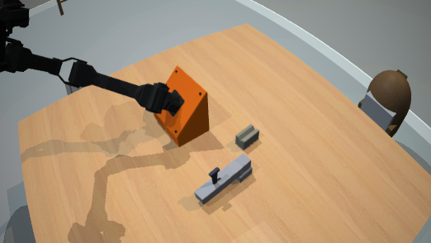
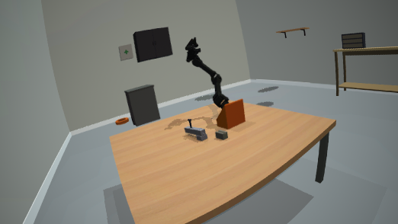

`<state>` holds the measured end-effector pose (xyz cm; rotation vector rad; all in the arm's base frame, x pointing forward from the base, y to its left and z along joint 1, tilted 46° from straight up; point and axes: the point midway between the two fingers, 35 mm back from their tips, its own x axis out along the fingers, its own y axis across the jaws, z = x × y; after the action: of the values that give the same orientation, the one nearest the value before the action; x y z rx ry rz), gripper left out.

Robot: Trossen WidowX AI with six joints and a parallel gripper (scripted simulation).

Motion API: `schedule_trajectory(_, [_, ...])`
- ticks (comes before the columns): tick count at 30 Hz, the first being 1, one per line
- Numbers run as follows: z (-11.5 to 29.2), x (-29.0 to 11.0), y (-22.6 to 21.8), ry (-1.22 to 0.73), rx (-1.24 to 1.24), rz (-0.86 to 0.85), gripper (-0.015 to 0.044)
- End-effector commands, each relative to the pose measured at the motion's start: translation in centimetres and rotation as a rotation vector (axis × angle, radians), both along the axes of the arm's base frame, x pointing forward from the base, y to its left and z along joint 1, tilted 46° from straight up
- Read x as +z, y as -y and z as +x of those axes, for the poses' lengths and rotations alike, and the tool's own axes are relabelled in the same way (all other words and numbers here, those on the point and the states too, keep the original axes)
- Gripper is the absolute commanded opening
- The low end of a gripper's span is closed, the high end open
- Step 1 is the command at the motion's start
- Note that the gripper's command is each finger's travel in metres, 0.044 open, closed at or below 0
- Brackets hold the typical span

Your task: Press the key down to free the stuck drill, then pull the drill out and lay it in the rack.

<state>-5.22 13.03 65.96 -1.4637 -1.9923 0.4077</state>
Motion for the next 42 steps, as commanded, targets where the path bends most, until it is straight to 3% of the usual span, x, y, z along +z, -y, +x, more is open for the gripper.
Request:
schedule_trajectory(1, [0.0,0.0,0.0,0.000,0.000,0.000,0.0374])
schedule_trajectory(9, [0.3,0.0,-0.1,-0.014,-0.001,0.000,0.0164])
schedule_trajectory(15, [8.9,-0.6,-2.7,-0.447,-0.052,0.001,0.0006])
schedule_trajectory(21, [16.4,-2.8,-4.6,-0.813,-0.116,0.012,0.0000])
schedule_trajectory(27, [24.9,-7.6,-6.4,-1.244,-0.229,0.045,0.0000])
schedule_trajectory(35, [33.6,-16.3,-7.4,-1.743,-0.433,0.123,0.0000])
schedule_trajectory(42, [39.0,-25.8,-6.9,-2.130,-0.698,0.240,0.0000])
